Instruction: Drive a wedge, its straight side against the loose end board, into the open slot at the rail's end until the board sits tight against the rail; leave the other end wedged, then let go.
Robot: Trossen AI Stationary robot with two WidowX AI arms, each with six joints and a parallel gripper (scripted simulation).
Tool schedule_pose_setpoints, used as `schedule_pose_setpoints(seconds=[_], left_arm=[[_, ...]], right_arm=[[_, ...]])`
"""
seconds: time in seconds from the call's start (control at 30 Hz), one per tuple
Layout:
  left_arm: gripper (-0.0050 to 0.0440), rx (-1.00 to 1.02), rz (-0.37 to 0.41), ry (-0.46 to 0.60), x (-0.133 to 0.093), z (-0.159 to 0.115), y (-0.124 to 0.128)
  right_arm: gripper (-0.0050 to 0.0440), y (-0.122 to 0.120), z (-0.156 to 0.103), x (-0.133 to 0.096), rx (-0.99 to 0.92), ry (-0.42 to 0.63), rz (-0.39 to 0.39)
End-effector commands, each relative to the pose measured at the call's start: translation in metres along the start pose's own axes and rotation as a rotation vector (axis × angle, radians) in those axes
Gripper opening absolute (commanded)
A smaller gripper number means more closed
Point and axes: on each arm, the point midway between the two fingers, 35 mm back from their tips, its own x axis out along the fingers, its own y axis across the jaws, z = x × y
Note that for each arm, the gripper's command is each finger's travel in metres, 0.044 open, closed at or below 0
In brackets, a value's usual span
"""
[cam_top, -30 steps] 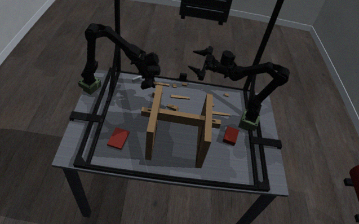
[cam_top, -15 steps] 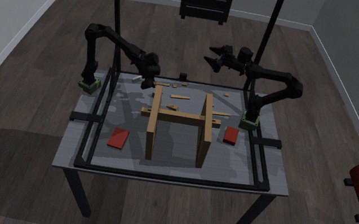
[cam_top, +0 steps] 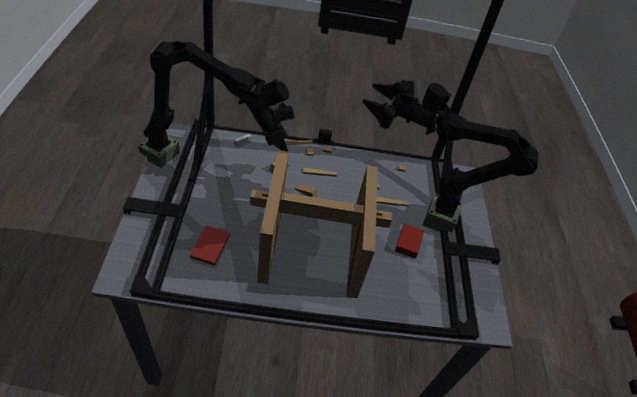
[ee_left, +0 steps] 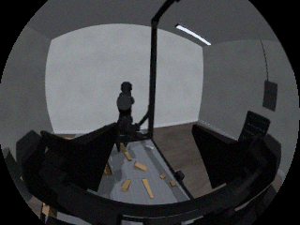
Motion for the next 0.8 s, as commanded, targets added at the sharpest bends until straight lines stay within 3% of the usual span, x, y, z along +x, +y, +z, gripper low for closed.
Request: schedule_pose_setpoints(seconds=[0.0, 0.17, 0.23, 0.33, 0.53, 0.73, 0.77], left_arm=[[0.044, 0.005, -0.001, 0.005, 0.0, -0.001, 0.0], [0.044, 0.005, -0.001, 0.005, 0.0, -0.001, 0.0], [0.044, 0.005, -0.001, 0.005, 0.0, -0.001, 0.0], [0.044, 0.005, -0.001, 0.005, 0.0, -0.001, 0.0], [0.044, 0.005, -0.001, 0.005, 0.0, -0.001, 0.0], [0.044, 0.005, -0.001, 0.005, 0.0, -0.001, 0.0], [0.044, 0.005, -0.001, 0.005, 0.0, -0.001, 0.0]], right_arm=[[0.0, -0.052, 0.022, -0.024, -0.17, -0.002, -0.156], [0.0, -0.108, 0.033, -0.054, -0.373, 0.063, -0.317], [0.0, -0.108, 0.033, -0.054, -0.373, 0.063, -0.317], [0.0, -0.143, 0.024, -0.066, -0.547, 0.2, -0.385], [0.0, -0.187, -0.005, -0.077, -0.805, 0.481, -0.388], [0.0, -0.223, -0.034, -0.091, -1.057, 0.758, -0.303], [0.0, -0.223, -0.034, -0.091, -1.057, 0.758, -0.303]])
